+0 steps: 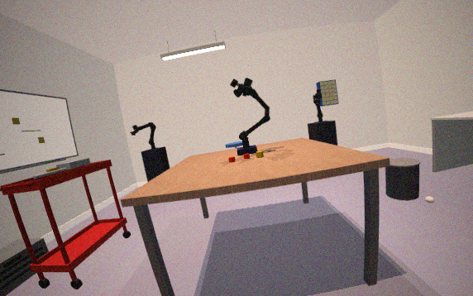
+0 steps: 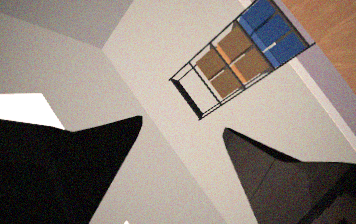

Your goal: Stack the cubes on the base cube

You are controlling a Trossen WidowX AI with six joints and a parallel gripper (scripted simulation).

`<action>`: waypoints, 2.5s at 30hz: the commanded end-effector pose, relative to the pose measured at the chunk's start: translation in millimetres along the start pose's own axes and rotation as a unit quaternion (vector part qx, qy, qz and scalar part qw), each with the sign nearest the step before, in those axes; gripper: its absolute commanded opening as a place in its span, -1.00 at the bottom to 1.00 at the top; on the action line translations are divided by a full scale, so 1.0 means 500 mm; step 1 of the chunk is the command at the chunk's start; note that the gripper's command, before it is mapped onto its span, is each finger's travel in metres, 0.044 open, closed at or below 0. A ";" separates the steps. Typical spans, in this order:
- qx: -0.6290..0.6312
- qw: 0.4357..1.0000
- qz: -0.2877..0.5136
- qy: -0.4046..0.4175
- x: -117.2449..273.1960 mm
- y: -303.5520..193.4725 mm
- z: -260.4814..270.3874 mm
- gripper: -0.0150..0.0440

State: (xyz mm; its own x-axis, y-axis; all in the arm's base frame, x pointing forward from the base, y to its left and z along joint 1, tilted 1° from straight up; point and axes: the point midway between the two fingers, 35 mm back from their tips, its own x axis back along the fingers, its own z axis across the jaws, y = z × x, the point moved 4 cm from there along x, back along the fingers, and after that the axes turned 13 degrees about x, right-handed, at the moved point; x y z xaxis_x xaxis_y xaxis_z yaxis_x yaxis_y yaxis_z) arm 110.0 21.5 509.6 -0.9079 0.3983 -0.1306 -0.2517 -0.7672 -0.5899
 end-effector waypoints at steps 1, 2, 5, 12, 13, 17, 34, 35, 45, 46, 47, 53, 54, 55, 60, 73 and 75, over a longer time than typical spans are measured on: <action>-0.002 1.000 0.000 0.000 -0.001 0.004 0.003 0.78; -0.009 1.000 -0.001 0.001 -0.002 0.014 0.010 0.69; -0.021 1.000 -0.006 0.001 -0.015 0.063 0.042 0.42; 0.010 0.999 -0.031 -0.017 -0.055 0.157 0.084 0.41; 0.016 0.999 -0.035 -0.022 -0.062 0.171 0.087 0.41; 0.039 0.997 -0.053 -0.047 -0.094 0.225 0.094 0.41; 0.192 0.946 -0.101 -0.243 -0.257 0.425 0.000 0.41; 0.203 0.939 -0.100 -0.258 -0.266 0.435 -0.011 0.41; 0.326 0.845 -0.063 -0.419 -0.343 0.509 -0.143 0.41; 0.338 0.832 -0.056 -0.435 -0.348 0.515 -0.158 0.41; 0.351 0.819 -0.048 -0.451 -0.354 0.520 -0.173 0.41; 0.425 0.724 0.011 -0.543 -0.378 0.546 -0.267 0.41; 0.437 0.706 0.023 -0.557 -0.381 0.549 -0.283 0.41; 0.448 0.687 0.035 -0.570 -0.383 0.552 -0.299 0.41; 0.501 0.583 0.105 -0.631 -0.389 0.564 -0.379 0.41; 0.561 0.371 0.246 -0.698 -0.376 0.574 -0.507 0.41; 0.561 0.371 0.246 -0.698 -0.376 0.574 -0.507 0.41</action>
State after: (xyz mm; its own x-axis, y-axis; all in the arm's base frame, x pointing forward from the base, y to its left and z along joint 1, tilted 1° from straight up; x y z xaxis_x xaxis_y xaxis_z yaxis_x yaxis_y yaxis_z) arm 294.5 -146.3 165.7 -0.0496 0.0178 0.9986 0.7734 -0.6320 0.0497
